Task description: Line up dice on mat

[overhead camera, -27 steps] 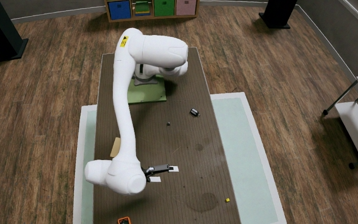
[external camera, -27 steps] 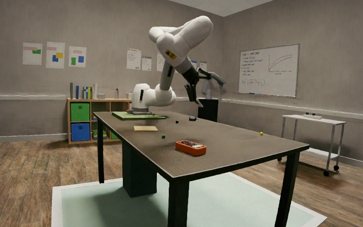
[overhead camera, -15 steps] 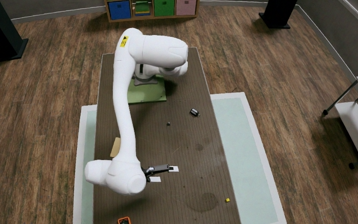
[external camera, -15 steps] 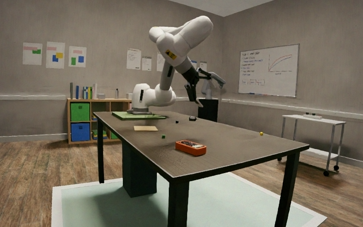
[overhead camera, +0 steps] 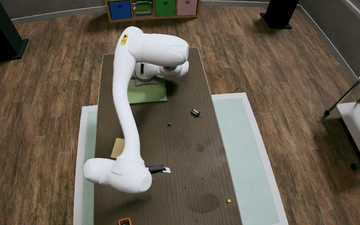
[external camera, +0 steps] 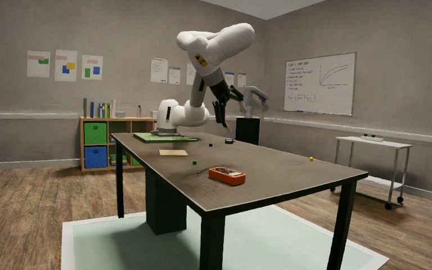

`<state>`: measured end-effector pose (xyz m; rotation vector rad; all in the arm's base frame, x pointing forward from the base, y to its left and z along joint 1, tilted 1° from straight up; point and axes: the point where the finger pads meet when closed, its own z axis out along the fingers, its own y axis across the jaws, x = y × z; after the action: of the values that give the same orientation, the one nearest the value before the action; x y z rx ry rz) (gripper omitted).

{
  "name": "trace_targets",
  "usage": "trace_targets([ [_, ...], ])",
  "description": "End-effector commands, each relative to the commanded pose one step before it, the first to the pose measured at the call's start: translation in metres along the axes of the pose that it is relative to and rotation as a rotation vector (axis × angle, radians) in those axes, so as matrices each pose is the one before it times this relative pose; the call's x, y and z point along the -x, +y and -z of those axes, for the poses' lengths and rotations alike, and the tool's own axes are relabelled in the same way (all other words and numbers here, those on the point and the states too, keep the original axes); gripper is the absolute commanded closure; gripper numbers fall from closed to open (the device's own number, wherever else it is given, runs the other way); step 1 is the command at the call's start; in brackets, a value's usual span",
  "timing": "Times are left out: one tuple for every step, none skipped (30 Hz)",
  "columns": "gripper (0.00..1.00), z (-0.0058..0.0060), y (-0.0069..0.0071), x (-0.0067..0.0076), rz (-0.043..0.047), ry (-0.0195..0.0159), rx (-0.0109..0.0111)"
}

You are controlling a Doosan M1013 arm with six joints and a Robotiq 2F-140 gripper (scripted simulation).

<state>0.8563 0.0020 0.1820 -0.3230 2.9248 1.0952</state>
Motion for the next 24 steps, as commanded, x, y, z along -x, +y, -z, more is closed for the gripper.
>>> trace_targets([
  [0.0, 0.00924, -0.04052, -0.01304, 0.09654, 0.02117, -0.14267],
  [0.0, 0.00189, -0.00918, -0.00378, 0.02199, 0.00794, -0.03004],
  [0.0, 0.00155, -0.00758, -0.00328, 0.01845, 0.00699, -0.02475],
  [0.0, 0.00215, -0.01015, -0.00457, 0.02516, 0.00999, -0.03309],
  [0.0, 0.00191, -0.00903, -0.00429, 0.02281, 0.00948, -0.02936],
  [0.0, 0.0, 0.0, 0.0, 0.0, 0.0, 0.0],
  [0.0, 0.0, 0.0, 0.0, 0.0, 0.0, 0.0],
  [0.0, 0.0029, -0.01311, -0.0065, 0.03387, 0.0148, -0.04251],
  [0.0, 0.00453, -0.01918, -0.0101, 0.05121, 0.02385, -0.06185],
  [0.0, 0.00113, -0.00531, -0.00309, 0.01466, 0.00712, -0.01718],
  [0.0, 0.00129, -0.00599, -0.00357, 0.01675, 0.00829, -0.01935],
  [0.0, 0.00215, -0.00961, -0.00588, 0.02732, 0.01386, -0.03094],
  [0.0, 0.00196, -0.00874, -0.0056, 0.02544, 0.01326, -0.02812],
  [0.0, 0.00183, -0.00813, -0.00542, 0.02419, 0.0129, -0.02613],
  [0.0, 0.00188, -0.00828, -0.00573, 0.0252, 0.01373, -0.02661],
  [0.0, 0.00187, -0.00818, -0.00588, 0.02548, 0.01415, -0.02628],
  [0.0, 0.00101, -0.00454, -0.0034, 0.01442, 0.00813, -0.0146],
  [0.0, 0.00268, -0.01121, -0.00852, 0.03628, 0.0208, -0.03587],
  [0.0, 0.00082, -0.00367, -0.00296, 0.01222, 0.00711, -0.01181],
  [0.0, 0.0021, -0.00882, -0.0072, 0.02985, 0.01758, -0.02828],
  [0.0, 0.00085, -0.00371, -0.00317, 0.01287, 0.00767, -0.01195],
  [0.0, 0.00013, -0.00059, -0.00052, 0.00209, 0.00125, -0.00192],
  [0.0, 0.0, 0.0, 0.0, 0.0, 0.0, 0.0],
  [0.0, 0.0, 0.0, 0.0, 0.0, 0.0, 0.0],
])
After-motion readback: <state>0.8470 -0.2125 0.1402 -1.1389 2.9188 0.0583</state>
